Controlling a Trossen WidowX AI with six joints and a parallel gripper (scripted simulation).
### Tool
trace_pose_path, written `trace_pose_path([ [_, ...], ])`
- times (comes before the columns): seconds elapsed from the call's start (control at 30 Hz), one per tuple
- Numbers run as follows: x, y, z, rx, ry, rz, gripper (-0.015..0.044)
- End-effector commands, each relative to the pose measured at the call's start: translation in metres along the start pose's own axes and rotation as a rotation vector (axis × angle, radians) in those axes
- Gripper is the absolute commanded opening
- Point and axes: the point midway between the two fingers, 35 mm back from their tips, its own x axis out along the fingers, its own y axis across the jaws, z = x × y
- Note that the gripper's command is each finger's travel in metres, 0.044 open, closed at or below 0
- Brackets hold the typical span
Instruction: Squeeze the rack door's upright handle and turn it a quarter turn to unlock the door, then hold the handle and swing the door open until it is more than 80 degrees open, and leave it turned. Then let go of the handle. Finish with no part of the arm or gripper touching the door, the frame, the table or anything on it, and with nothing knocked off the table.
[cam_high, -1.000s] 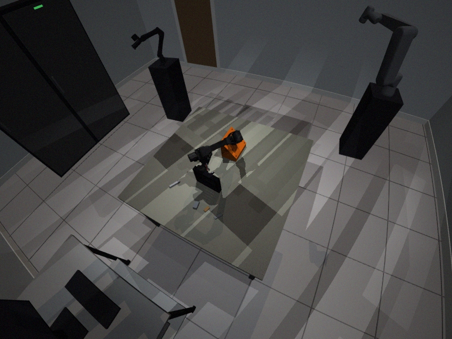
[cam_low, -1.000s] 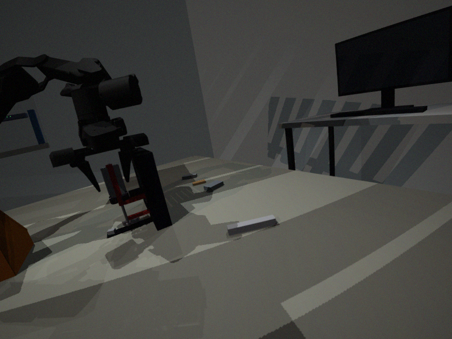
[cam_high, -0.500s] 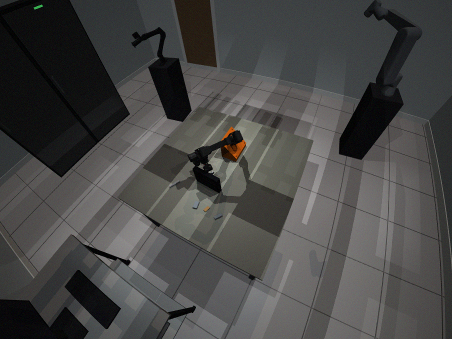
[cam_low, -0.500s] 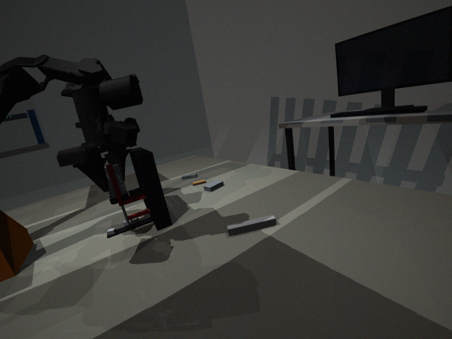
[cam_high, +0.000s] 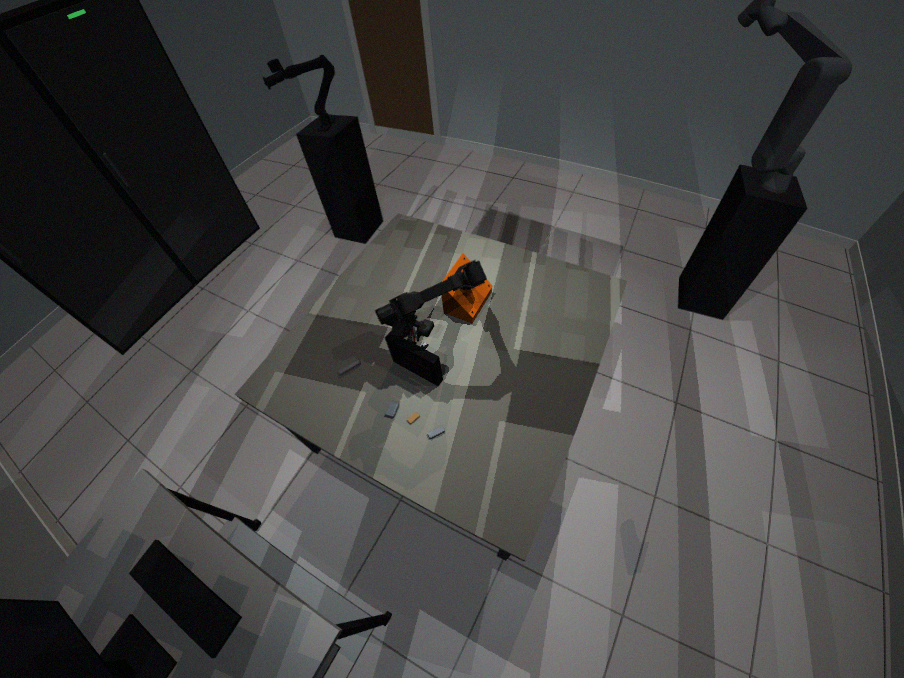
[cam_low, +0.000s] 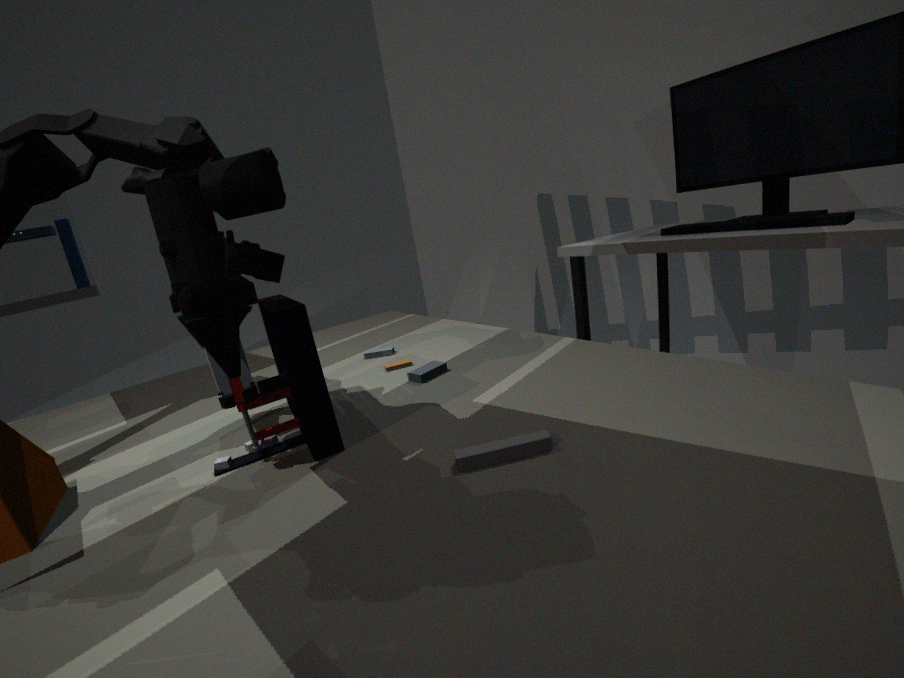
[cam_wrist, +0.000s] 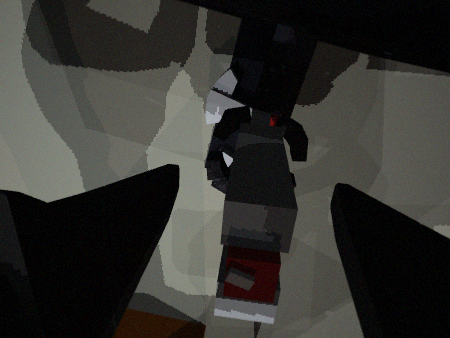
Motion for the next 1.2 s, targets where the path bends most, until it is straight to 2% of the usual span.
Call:
trace_pose_path([
  [0.0,0.0,-0.0001,0.0008,-0.203,-0.005,0.002,0.029],
  [0.9,0.0,0.0001,0.0008,-1.532,-0.005,-0.001,0.029],
  [1.17,0.0,0.0001,0.0008,-1.565,-0.005,-0.001,0.029],
])
